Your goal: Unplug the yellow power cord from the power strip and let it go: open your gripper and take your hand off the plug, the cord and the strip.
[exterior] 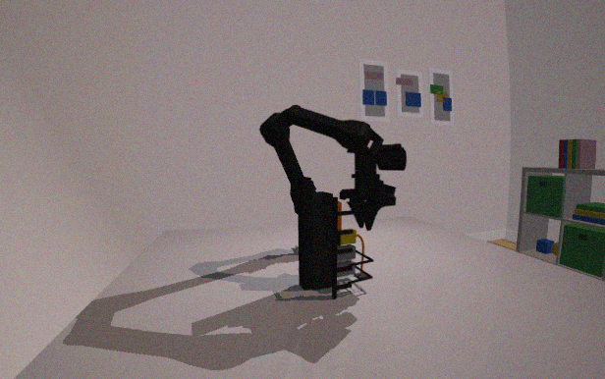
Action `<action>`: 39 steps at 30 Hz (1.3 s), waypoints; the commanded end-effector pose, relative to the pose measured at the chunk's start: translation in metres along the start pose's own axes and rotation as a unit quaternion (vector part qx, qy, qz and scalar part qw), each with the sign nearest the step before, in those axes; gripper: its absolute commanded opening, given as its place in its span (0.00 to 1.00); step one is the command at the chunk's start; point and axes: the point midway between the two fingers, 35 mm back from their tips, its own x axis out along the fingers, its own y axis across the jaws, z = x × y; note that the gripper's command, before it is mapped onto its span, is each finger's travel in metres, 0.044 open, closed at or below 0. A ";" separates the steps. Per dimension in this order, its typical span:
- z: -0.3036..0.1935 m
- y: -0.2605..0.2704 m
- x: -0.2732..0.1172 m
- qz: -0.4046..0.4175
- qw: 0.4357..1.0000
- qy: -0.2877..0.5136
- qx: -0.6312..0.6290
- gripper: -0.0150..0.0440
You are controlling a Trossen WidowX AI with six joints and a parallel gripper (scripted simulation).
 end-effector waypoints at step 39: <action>-0.044 0.006 0.005 0.007 1.000 -0.002 0.003 0.53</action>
